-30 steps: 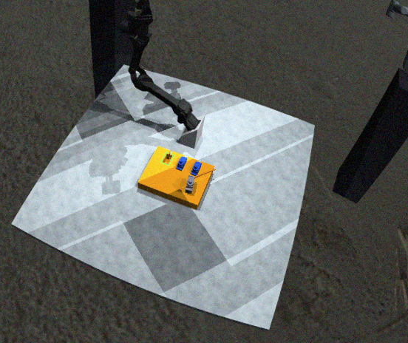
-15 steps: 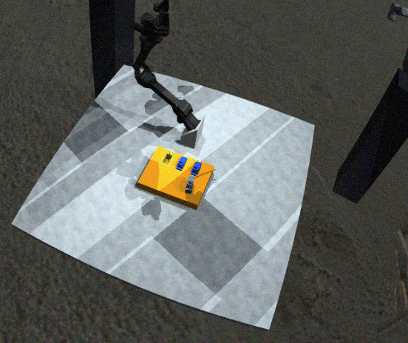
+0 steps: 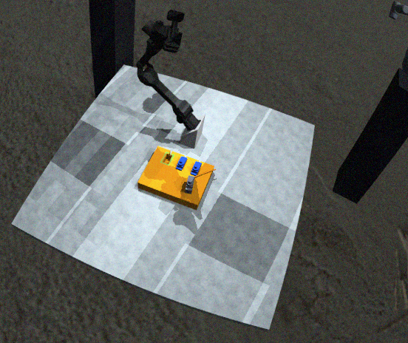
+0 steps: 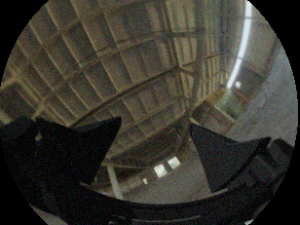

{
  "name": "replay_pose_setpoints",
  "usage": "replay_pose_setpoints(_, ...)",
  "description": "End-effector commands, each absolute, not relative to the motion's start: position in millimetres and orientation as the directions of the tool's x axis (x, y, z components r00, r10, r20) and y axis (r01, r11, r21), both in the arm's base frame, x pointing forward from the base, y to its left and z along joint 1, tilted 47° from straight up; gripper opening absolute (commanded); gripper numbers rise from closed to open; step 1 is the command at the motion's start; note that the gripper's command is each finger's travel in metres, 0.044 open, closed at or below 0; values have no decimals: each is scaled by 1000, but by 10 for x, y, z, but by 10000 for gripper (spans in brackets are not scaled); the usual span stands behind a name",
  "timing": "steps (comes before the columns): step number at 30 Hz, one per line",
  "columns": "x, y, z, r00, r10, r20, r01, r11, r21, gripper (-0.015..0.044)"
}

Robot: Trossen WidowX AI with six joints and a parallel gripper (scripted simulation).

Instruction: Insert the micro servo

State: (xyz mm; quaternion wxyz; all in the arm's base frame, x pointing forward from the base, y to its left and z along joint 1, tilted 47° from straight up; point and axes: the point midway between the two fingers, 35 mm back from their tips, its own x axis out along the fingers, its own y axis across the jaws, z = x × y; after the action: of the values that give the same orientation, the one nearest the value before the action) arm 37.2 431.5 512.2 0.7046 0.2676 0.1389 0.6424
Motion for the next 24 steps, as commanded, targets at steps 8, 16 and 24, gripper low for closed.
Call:
replay_pose_setpoints(8, 968, 4683, 4100, 299, 942, -153, -780, 334, 530, 440)
replay_pose_setpoints(16, 1433, 4733, 3342, 408, 836, -368, -705, 544, 455, 440)
replay_pose_setpoints(24, 1853, 4603, 2605, 485, 674, -558, -609, 718, 337, 440)
